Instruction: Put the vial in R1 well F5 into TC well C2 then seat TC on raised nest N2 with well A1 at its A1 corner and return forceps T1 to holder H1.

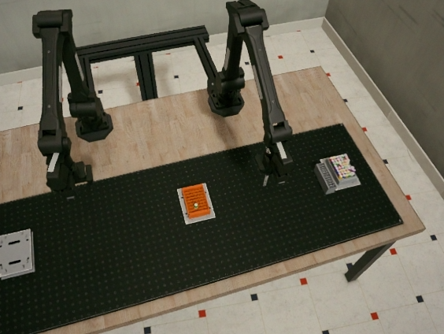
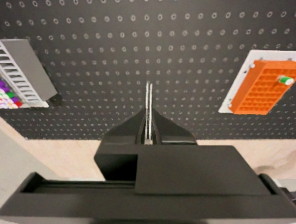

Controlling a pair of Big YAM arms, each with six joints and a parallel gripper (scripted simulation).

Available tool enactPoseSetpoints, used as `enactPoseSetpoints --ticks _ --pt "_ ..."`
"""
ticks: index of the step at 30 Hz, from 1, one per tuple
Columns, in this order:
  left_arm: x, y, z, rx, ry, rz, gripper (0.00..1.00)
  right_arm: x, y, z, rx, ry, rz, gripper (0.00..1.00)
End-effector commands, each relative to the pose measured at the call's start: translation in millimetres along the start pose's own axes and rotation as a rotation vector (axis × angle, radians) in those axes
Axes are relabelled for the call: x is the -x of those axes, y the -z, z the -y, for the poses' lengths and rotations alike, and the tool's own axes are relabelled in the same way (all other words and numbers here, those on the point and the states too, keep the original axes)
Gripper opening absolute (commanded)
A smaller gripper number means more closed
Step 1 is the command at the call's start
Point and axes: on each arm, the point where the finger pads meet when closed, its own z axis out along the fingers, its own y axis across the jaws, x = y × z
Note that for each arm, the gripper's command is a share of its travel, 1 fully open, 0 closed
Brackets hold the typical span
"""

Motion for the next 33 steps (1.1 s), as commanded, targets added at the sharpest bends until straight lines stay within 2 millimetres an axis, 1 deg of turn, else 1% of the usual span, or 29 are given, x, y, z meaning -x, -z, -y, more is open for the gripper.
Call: enactPoseSetpoints --ticks 1,8,10,17,25,28,33 --pt "26.9 30.2 -15.3 0.009 -0.001 0.082 0.07 0.6 0.4 -0.2 0.004 0.008 -0.014 1.00" --pt "25.1 28.7 -27.4 0.010 -0.001 0.072 0.07 0.6 0.4 -0.2 0.004 0.008 -0.014 1.00" --pt "25.1 28.7 -27.4 0.010 -0.001 0.072 0.07 0.6 0.4 -0.2 0.004 0.008 -0.014 1.00" --pt "21.7 14.0 -38.8 0.006 -0.002 0.035 0.07 0.6 0.4 -0.2 0.004 0.008 -0.014 1.00" --pt "21.9 14.6 -52.9 0.007 -0.001 0.036 0.07 0.6 0.4 -0.2 0.004 0.008 -0.014 1.00" --pt "23.2 15.8 -54.9 0.009 -0.001 0.043 0.07 0.6 0.4 -0.2 0.004 0.008 -0.014 1.00" --pt "21.4 12.5 -63.2 0.007 -0.002 0.031 0.07 0.6 0.4 -0.2 0.004 0.008 -0.014 1.00"
